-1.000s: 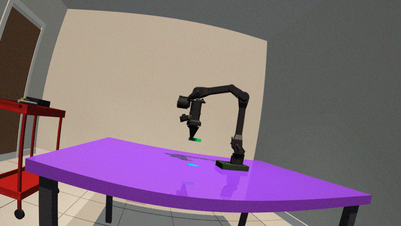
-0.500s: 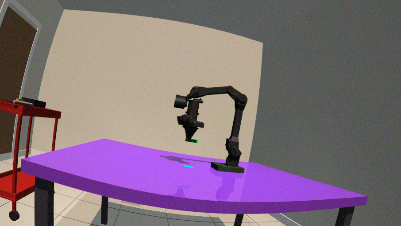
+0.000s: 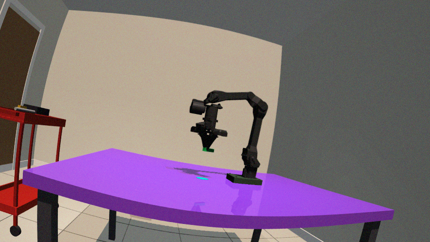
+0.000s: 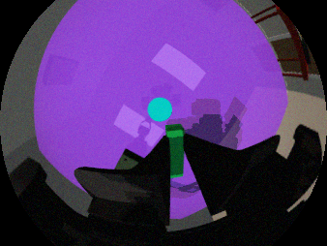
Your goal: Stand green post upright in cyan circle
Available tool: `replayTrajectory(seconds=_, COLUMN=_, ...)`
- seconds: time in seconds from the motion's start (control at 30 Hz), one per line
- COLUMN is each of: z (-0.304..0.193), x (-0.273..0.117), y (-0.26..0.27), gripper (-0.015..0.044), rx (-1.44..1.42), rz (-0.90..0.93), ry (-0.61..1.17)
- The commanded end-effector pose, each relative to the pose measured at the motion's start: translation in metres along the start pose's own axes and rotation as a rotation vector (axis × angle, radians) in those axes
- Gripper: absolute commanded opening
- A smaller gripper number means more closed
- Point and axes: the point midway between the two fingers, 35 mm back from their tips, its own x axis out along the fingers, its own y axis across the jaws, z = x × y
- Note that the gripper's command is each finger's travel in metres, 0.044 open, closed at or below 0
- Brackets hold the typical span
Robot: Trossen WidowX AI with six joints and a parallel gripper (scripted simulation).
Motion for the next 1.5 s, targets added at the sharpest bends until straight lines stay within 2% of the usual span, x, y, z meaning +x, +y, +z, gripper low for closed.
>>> replayTrajectory(seconds=0.0, z=0.003, x=-0.003, y=0.011, gripper=0.0023, rx=-0.088, rz=0.0, ry=-0.009)
replayTrajectory(seconds=1.47, z=0.013, x=0.017, y=0.005, gripper=0.0023, rx=0.016, rz=0.107, ry=-0.282)
